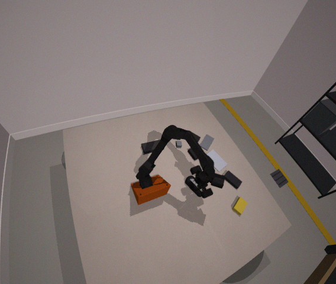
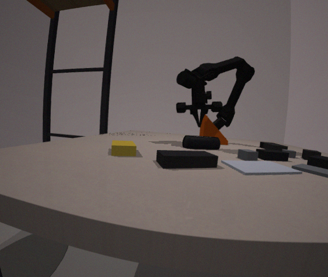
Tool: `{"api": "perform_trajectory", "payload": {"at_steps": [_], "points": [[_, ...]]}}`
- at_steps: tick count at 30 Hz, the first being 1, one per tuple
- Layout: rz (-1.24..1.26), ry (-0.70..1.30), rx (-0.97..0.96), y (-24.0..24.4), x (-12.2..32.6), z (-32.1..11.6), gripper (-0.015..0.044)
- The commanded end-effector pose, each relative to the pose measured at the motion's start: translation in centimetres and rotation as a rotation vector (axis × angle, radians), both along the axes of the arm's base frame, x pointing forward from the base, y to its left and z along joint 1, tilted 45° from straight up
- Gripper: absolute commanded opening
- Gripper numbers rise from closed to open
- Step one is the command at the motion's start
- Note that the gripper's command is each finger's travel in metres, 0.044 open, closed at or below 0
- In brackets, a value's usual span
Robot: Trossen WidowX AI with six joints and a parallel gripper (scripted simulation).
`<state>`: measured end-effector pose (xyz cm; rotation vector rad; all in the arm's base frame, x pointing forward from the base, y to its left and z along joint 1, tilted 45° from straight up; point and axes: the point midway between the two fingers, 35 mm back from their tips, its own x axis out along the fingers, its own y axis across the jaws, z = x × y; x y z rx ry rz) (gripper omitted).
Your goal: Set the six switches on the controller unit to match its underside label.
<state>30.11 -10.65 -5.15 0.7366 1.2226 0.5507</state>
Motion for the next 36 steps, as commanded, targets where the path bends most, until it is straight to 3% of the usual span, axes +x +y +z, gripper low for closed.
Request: {"api": "perform_trajectory", "payload": {"at_steps": [1, 26, 29, 36], "points": [[0.172, -0.351, -0.093, -1.0, -0.5, 0.4, 0.0000], [0.172, -0.351, -0.093, -1.0, -0.5, 0.4, 0.0000], [0.147, -0.302, -0.078, -1.0, -0.3, 0.3, 0.0079], [-0.126, 0.209, 0.037, -1.6, 1.0, -0.8, 0.0263]]}}
